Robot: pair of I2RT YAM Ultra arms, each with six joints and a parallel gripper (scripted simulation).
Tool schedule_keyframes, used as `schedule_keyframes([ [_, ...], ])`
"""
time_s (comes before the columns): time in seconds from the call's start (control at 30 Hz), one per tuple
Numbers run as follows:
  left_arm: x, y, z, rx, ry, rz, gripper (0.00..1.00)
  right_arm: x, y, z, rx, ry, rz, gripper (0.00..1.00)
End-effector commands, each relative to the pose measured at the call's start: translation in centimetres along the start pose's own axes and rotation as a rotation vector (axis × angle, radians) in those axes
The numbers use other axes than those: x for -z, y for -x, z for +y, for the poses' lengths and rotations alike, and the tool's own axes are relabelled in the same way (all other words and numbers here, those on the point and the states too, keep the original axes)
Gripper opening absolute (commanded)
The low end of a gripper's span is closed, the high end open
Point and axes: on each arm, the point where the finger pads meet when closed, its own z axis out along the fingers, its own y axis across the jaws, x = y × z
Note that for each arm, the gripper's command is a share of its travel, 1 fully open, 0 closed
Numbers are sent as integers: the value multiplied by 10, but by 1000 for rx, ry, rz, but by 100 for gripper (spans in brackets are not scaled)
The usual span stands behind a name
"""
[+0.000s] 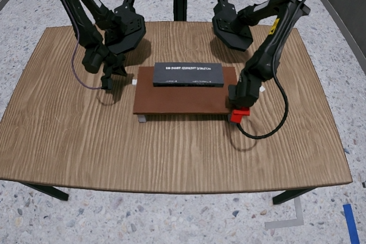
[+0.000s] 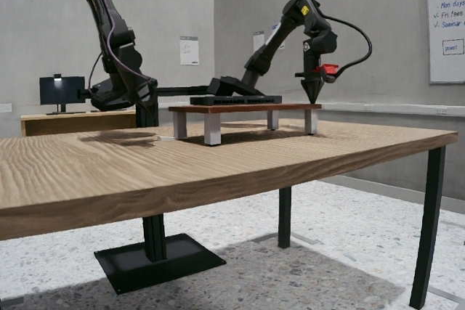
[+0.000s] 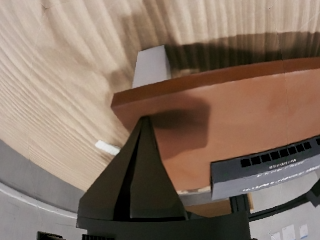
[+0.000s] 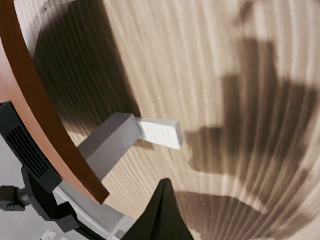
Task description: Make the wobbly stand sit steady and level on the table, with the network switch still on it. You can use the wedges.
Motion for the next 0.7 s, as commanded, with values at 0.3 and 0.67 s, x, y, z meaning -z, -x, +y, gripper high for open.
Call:
schedule_keyframes([
  [0.3, 42, 12, 0, 10, -5, -50, 0, 5, 23, 2, 26, 9, -52, 0],
  [0.67, 45, 12, -4, 2, -4, -42, 0, 5, 23, 2, 26, 9, -52, 0],
])
